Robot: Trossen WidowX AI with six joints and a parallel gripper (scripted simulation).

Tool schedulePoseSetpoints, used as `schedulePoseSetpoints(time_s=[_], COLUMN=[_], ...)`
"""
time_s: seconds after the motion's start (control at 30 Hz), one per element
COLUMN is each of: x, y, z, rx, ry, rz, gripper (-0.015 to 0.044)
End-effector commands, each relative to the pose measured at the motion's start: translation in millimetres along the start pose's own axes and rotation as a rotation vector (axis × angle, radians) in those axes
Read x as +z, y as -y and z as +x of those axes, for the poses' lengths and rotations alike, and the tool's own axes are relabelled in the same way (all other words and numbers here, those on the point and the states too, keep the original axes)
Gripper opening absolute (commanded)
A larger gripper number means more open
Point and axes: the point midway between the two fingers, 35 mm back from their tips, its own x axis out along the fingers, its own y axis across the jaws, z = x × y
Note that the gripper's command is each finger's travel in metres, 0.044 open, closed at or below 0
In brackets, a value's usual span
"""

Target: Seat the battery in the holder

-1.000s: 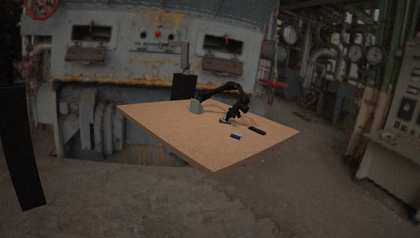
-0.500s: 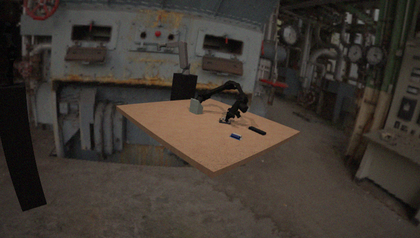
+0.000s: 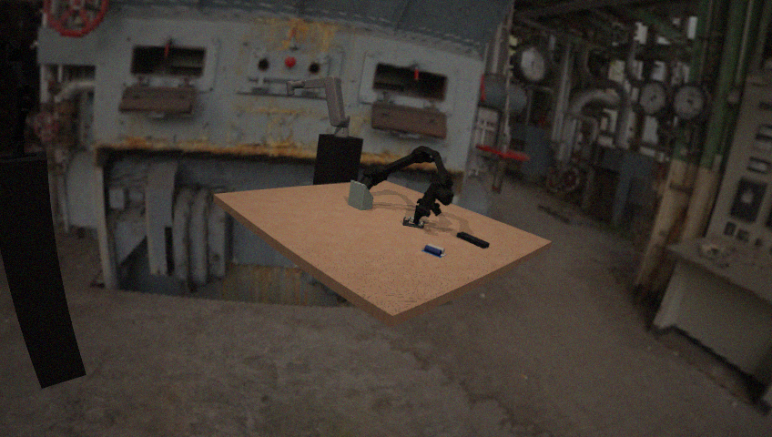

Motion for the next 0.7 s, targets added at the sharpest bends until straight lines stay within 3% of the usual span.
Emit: schedulePoseSetpoints(time_s=[0.0,0.67], x=[4.2,1.0], y=[-0.2,-0.1], z=[1.9,6.0], rx=[-0.005,-0.005], ry=[0.040,0.148], rz=[-0.005,-0.002], gripper=[0.0080,0.0080])
